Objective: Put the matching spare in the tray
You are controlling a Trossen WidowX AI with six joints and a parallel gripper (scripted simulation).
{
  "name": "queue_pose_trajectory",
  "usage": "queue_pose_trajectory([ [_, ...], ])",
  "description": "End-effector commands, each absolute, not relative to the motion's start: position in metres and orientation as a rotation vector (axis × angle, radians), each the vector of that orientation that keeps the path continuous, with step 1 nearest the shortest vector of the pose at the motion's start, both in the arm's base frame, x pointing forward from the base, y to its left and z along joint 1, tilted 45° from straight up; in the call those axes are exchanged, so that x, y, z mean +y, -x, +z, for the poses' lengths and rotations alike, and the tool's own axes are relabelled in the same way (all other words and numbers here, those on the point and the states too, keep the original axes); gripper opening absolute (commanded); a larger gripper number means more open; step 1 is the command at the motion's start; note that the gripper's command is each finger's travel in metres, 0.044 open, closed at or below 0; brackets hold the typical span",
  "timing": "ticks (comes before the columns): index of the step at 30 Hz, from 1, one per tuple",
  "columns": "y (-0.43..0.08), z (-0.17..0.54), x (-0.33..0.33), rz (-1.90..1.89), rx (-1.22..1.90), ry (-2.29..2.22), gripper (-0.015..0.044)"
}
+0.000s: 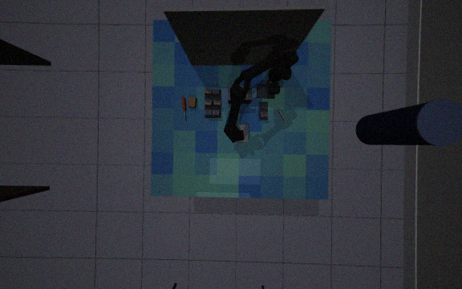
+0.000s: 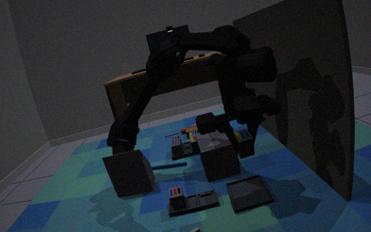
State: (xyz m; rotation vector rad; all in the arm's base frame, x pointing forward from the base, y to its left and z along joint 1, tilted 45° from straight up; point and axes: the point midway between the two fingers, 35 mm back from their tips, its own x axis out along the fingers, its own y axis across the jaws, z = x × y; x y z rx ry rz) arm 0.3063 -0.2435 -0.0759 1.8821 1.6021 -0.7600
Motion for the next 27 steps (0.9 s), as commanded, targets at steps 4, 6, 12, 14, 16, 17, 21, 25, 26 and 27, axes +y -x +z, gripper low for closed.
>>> queue_pose_trajectory([
  [4, -0.308, -0.08, -0.238, -0.76, 1.604, -1.889, 0.0],
  [6, -0.309, -0.082, -0.237, -0.76, 1.604, -1.889, 0.0],
  [12, -0.31, -0.085, -0.234, -0.76, 1.604, -1.889, 0.0],
  [14, -0.31, -0.086, -0.233, -0.76, 1.604, -1.889, 0.0],
  [16, -0.31, -0.087, -0.232, -0.76, 1.604, -1.889, 0.0],
  [17, -0.311, -0.088, -0.232, -0.76, 1.604, -1.889, 0.0],
  [21, -0.311, -0.09, -0.229, -0.76, 1.604, -1.889, 0.0],
  [25, -0.312, -0.093, -0.227, -0.76, 1.604, -1.889, 0.0],
  [26, -0.312, -0.093, -0.227, -0.76, 1.604, -1.889, 0.0],
  [27, -0.312, -0.094, -0.226, -0.76, 1.604, -1.889, 0.0],
])
